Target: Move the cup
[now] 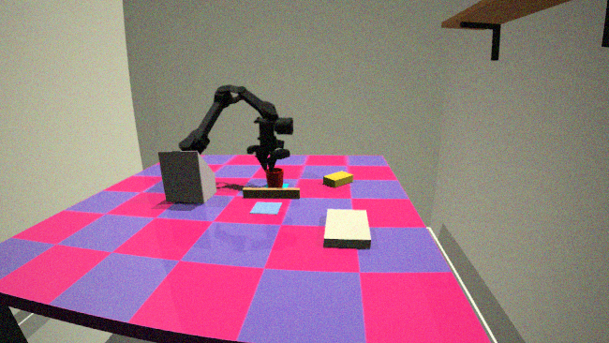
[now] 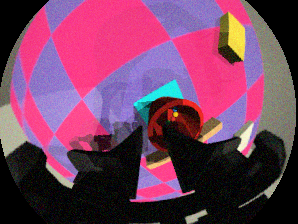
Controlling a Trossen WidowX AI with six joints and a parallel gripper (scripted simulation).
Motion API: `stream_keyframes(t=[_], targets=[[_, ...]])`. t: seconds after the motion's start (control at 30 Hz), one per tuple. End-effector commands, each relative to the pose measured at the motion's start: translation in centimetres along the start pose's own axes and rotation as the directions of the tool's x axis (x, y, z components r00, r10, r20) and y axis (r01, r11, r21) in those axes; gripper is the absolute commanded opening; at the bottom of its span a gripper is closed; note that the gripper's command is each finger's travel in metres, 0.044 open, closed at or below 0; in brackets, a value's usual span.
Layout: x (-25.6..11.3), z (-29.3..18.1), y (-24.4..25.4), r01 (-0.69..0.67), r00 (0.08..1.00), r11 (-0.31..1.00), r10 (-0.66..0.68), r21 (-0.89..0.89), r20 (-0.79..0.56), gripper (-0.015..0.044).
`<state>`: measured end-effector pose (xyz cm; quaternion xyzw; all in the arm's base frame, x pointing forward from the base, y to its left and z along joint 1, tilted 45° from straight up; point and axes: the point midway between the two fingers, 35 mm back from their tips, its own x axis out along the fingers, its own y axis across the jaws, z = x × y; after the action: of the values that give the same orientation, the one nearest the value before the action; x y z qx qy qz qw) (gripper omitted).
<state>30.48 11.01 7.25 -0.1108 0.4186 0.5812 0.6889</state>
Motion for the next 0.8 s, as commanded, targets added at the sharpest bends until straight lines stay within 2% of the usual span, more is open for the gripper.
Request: stream_keyframes(t=[0.0, 0.67, 0.77], targets=[[-0.9, 0.2, -0.1, 0.009, 1.000, 1.000, -0.009, -0.009, 0.003, 0.0128], [-3.4, -0.5, 0.2, 0.007, 1.000, 1.000, -0.006, -0.005, 0.005, 0.0128], [-2.9, -0.5, 0.2, -0.002, 1.000, 1.000, 0.002, 0.005, 0.005, 0.0206]])
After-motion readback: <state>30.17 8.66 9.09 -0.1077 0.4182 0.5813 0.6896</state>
